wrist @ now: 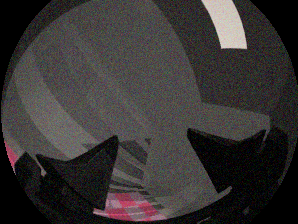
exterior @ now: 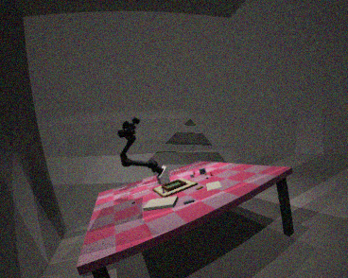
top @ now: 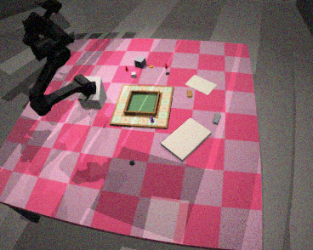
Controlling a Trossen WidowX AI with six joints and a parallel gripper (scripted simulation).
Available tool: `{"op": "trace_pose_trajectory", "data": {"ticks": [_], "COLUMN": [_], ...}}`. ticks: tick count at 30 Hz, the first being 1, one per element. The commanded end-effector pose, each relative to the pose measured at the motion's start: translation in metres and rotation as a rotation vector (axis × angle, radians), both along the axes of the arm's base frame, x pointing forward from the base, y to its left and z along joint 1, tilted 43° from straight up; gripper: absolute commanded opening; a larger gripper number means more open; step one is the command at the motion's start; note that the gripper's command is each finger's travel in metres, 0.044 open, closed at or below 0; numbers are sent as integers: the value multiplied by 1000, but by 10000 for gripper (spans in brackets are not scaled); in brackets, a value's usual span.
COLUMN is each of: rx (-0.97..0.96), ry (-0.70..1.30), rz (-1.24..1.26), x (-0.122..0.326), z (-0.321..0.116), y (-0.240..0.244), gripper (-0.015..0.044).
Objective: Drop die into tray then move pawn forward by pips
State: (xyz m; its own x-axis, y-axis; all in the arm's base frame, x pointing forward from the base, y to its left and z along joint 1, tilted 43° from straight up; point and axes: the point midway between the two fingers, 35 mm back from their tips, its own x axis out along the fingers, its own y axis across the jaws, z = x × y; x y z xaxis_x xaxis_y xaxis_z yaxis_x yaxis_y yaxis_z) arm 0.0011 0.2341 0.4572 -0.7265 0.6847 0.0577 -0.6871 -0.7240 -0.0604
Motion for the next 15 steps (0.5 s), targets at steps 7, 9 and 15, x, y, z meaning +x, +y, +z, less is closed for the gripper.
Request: {"op": "trace_pose_trajectory", "data": {"ticks": [7,9,15], "rx": [-156,-219,-353], "ry": [277,369,528], "rz": [-141,-200,-379], "x": [55,76,122], "z": [-21,-34,-84], "y": [60,80,126], "gripper": [275,275,275]}}
